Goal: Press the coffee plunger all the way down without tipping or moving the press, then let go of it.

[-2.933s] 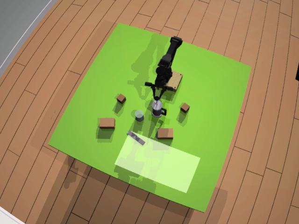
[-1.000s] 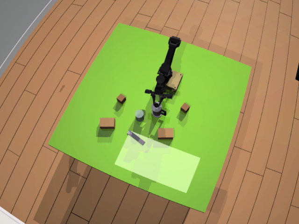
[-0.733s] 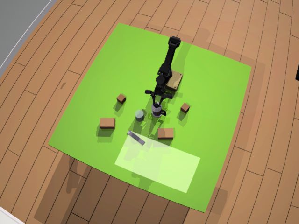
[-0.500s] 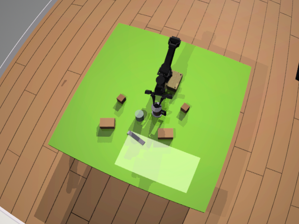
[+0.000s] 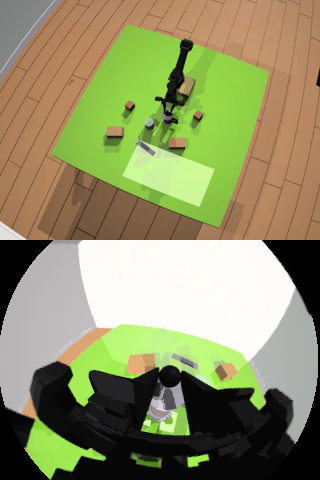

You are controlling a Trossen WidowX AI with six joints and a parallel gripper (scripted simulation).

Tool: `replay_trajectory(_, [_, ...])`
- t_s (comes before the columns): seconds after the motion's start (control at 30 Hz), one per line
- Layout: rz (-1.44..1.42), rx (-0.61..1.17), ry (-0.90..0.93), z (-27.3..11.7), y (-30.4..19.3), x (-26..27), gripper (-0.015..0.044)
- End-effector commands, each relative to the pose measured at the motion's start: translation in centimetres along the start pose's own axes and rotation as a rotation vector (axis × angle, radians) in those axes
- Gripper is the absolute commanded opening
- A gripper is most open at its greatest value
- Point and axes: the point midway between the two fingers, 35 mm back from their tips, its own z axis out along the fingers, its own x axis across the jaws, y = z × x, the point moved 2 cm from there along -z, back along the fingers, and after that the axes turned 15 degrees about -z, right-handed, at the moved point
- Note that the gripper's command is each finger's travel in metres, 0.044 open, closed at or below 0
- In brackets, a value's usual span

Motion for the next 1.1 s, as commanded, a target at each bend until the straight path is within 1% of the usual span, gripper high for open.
replay_trajectory(0.0, [0.000, 0.002, 0.001, 0.0, 0.0, 0.0, 0.0125])
replay_trajectory(0.03, [0.000, 0.002, 0.001, 0.0, 0.0, 0.0, 0.0125])
replay_trajectory(0.43, [0.000, 0.002, 0.001, 0.0, 0.0, 0.0, 0.0440])
replay_trajectory(0.63, [0.002, 0.005, 0.000, -0.7, 0.8, -0.3, 0.0440])
replay_trajectory(0.73, [0.005, 0.011, 0.000, -2.7, 2.7, -1.0, 0.0440])
replay_trajectory(0.87, [0.010, 0.021, 0.000, -6.4, 5.1, -1.7, 0.0440])
replay_trajectory(1.07, [0.011, 0.022, 0.000, -6.5, 4.9, -1.7, 0.0440])
